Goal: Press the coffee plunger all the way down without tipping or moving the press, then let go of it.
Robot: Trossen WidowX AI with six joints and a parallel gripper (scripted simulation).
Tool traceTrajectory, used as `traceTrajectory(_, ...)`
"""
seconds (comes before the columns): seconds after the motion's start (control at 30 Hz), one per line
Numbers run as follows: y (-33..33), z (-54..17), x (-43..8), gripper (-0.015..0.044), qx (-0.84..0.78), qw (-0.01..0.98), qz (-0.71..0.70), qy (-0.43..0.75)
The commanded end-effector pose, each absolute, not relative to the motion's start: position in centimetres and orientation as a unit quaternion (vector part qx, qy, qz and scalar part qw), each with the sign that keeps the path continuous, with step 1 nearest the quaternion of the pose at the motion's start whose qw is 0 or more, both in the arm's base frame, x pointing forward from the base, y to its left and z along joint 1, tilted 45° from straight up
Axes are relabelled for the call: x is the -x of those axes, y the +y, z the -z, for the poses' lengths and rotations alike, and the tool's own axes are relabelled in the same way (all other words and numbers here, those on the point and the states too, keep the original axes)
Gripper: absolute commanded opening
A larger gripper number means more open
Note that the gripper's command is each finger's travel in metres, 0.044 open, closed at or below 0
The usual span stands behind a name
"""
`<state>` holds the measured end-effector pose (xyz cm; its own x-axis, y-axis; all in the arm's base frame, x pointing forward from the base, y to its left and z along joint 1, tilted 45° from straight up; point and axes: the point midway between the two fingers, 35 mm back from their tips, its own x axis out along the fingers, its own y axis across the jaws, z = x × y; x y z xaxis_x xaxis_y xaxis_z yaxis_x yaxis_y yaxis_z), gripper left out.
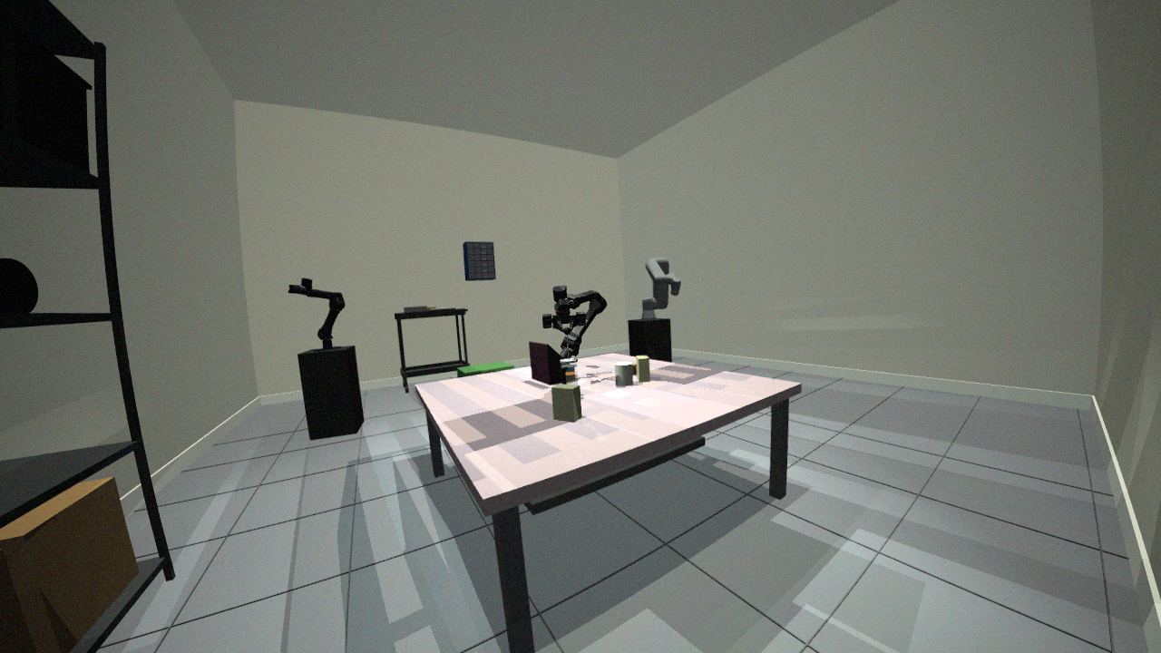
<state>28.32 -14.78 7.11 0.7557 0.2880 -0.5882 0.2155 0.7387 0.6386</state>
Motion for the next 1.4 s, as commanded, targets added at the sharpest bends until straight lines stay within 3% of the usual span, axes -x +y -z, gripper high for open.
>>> traceTrajectory(0.0,-14.8,-7.1,-28.3,0.0125,-0.361,0.865,-0.020,0.349)
traceTrajectory(1.37,-11.1,-2.1,-28.3,0.0125,-0.361,0.864,-0.020,0.350)
